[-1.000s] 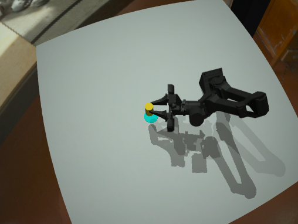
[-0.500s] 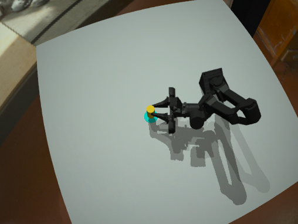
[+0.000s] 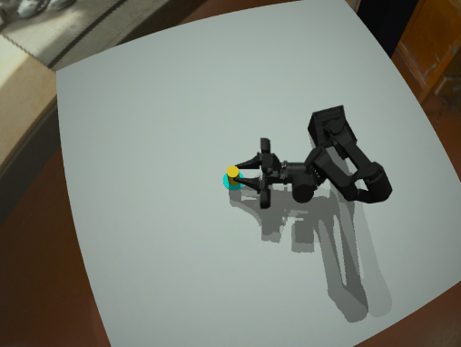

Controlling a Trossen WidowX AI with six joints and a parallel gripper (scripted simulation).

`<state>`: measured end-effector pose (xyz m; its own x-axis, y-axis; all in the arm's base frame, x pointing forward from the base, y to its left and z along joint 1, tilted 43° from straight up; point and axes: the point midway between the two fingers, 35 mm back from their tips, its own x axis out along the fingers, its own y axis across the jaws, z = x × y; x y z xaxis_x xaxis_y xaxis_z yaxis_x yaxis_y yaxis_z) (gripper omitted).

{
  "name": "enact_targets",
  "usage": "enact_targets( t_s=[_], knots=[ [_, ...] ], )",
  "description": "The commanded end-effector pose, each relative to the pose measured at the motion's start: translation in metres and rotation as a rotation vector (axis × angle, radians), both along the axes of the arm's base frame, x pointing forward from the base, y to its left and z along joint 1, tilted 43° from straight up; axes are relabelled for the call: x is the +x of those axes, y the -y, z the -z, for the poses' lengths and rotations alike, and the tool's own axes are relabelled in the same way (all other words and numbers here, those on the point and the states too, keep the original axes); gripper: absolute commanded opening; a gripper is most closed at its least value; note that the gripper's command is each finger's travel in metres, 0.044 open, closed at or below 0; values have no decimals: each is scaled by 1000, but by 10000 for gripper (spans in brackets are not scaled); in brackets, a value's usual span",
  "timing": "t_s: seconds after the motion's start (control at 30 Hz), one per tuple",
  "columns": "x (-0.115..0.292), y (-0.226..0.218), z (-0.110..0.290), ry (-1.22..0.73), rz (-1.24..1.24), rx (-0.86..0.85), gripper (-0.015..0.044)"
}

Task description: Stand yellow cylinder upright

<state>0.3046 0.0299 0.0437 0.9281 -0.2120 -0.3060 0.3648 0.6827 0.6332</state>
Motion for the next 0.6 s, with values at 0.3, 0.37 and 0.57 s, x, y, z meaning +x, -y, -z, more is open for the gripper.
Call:
enact_targets(
  t_s=[0.3,0.37,0.57],
  knots=[
    [0,0,0,5,9,5,236],
    [0,0,0,5,9,5,289],
    [0,0,0,5,9,5,400]
  ],
)
